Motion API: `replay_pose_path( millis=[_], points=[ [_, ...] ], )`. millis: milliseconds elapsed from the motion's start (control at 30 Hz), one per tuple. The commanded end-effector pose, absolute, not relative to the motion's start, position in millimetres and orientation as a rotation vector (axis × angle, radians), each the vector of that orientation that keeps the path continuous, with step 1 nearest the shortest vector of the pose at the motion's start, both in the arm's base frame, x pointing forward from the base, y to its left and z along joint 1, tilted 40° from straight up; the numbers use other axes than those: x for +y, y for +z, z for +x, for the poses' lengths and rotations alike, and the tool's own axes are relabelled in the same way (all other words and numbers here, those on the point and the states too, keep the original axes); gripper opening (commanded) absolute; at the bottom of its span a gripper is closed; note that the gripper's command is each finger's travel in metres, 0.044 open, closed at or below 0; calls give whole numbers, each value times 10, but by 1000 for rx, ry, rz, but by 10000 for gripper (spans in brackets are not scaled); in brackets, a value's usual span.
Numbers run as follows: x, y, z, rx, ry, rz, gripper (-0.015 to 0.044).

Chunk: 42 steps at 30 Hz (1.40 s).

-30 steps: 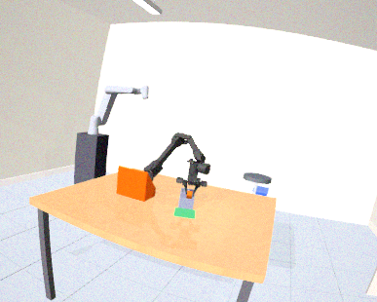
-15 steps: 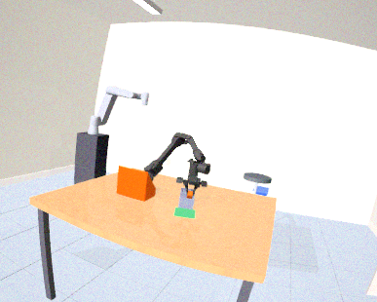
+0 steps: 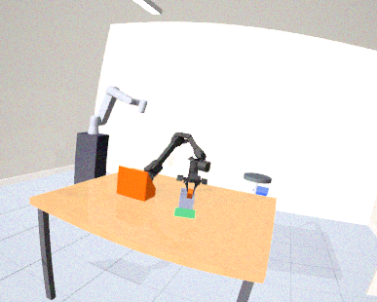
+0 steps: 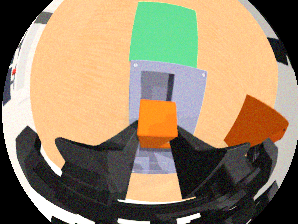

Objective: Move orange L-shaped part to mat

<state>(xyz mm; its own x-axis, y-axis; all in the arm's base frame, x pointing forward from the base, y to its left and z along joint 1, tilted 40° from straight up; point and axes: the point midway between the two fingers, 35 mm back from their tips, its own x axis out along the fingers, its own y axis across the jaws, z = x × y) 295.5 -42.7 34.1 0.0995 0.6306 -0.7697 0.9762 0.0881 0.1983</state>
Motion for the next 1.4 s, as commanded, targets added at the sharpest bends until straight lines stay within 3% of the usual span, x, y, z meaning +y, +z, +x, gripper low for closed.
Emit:
replay_pose_path(
  millis=[0, 1367],
  points=[
    [-468, 397, 2950, 1612, -575, 1619, 0],
    [-874, 886, 2885, 1612, -579, 1619, 0]
  ],
)
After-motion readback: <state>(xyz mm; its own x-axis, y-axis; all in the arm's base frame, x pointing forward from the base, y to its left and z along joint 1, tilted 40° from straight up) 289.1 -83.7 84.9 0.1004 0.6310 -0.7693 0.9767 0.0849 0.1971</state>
